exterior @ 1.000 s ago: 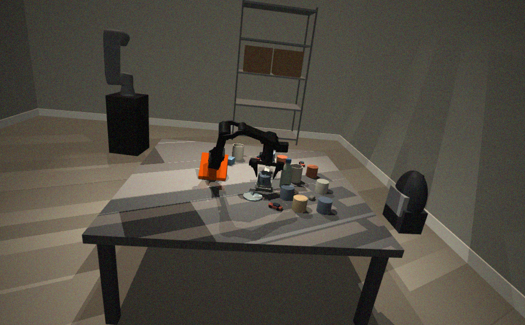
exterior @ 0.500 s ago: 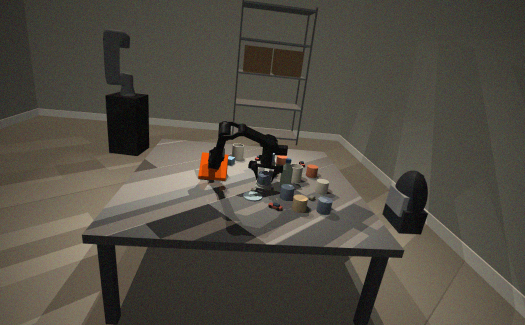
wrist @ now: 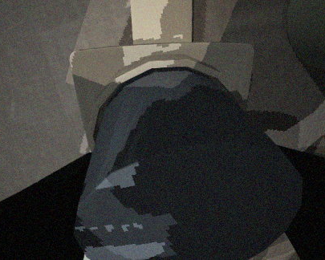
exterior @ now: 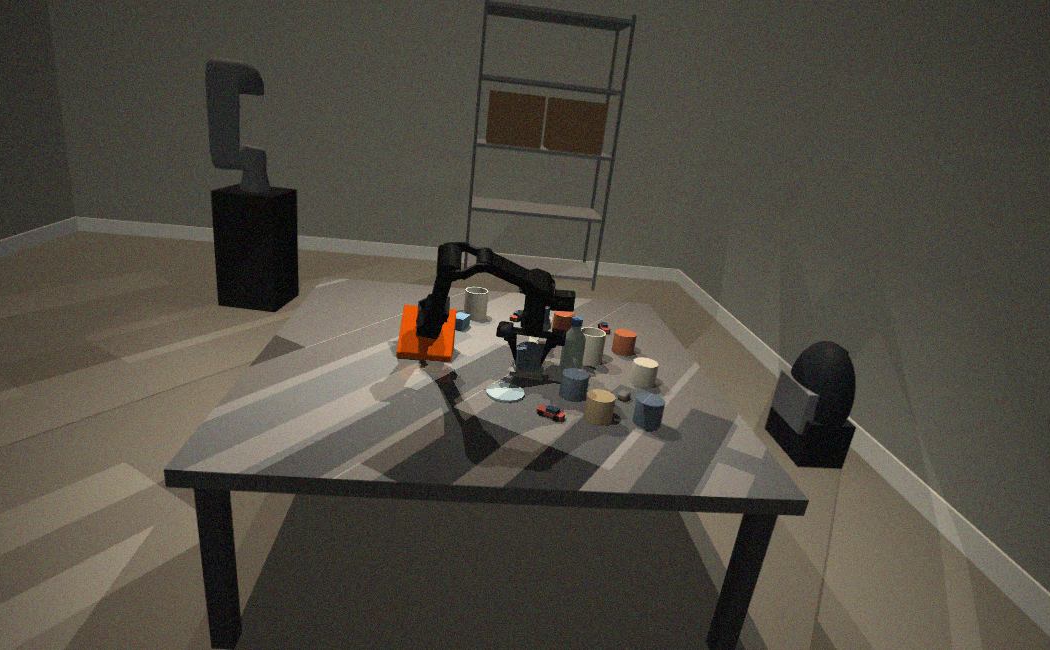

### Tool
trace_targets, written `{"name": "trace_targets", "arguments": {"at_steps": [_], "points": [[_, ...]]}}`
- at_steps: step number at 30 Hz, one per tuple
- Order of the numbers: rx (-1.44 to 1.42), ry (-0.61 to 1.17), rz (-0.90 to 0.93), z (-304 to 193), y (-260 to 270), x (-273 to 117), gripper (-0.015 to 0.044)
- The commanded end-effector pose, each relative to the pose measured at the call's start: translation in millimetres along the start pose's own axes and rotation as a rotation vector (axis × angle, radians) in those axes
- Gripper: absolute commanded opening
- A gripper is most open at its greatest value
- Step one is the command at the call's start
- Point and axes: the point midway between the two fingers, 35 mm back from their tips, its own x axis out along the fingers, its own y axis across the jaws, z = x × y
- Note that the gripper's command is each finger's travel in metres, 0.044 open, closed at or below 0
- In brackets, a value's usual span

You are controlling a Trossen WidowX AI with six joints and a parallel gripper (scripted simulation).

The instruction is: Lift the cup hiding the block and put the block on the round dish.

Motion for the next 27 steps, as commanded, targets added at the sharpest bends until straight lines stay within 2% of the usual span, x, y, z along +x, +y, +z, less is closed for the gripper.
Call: {"name": "trace_targets", "arguments": {"at_steps": [1, 5, 27], "points": [[-0.008, 0.001, -0.002, 0.4, -0.8, -4.4, 0.0097], [-0.013, 0.000, -0.004, 0.9, -1.8, -9.5, 0.0000], [-0.042, -0.007, -0.013, 3.0, -5.6, -37.7, 0.0000]]}}
